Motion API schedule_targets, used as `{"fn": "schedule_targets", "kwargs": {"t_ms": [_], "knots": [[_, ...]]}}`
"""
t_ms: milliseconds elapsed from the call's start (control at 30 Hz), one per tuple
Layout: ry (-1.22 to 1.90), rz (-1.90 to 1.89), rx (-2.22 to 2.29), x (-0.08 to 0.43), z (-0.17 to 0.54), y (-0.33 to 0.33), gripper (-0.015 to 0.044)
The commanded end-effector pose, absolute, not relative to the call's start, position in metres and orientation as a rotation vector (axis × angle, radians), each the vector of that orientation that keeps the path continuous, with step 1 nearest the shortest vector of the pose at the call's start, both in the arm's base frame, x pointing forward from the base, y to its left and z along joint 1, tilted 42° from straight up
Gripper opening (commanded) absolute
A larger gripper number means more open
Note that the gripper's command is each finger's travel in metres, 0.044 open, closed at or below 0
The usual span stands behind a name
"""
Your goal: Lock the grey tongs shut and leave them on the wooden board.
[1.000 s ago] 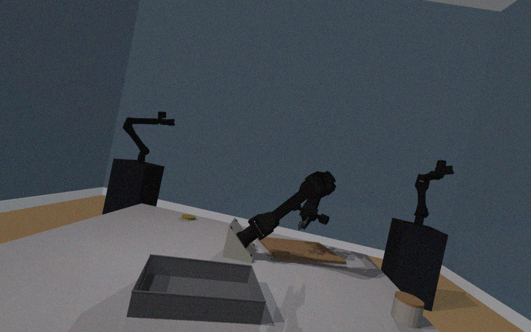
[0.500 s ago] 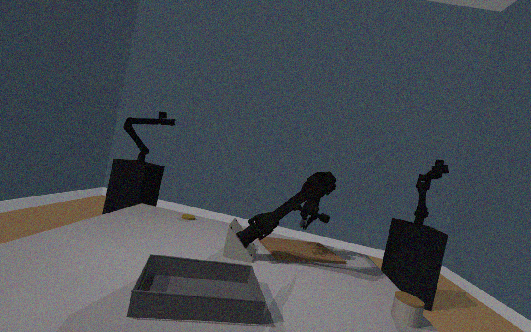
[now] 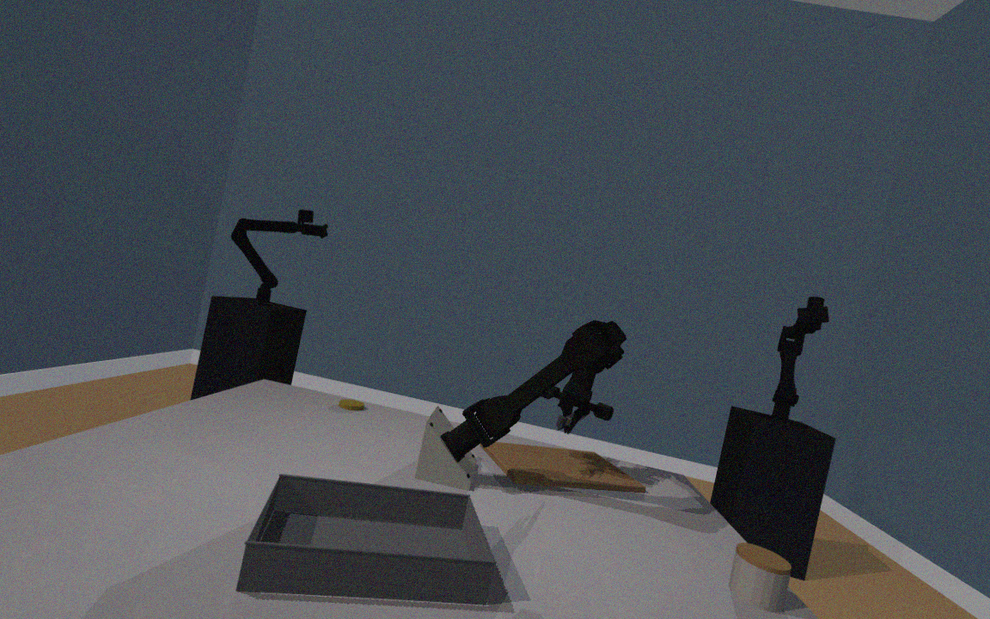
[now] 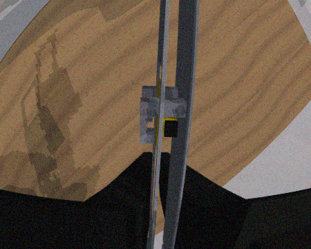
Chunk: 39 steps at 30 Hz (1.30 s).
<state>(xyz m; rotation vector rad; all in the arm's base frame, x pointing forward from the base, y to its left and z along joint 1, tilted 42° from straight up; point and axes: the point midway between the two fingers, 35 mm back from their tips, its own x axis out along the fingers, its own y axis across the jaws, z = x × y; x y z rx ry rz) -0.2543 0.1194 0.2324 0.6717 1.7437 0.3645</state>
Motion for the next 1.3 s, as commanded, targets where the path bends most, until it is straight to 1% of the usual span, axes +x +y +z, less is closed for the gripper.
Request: {"fn": "schedule_targets", "kwargs": {"t_ms": [0, 1033, 1267], "knots": [[1.735, 0.373, 0.682, -0.255, 0.226, 0.124, -0.015], [1.716, 0.384, 0.762, -0.258, 0.196, 0.149, -0.015], [1.721, 0.378, 0.762, -0.259, 0.198, 0.148, 0.0034]]}}
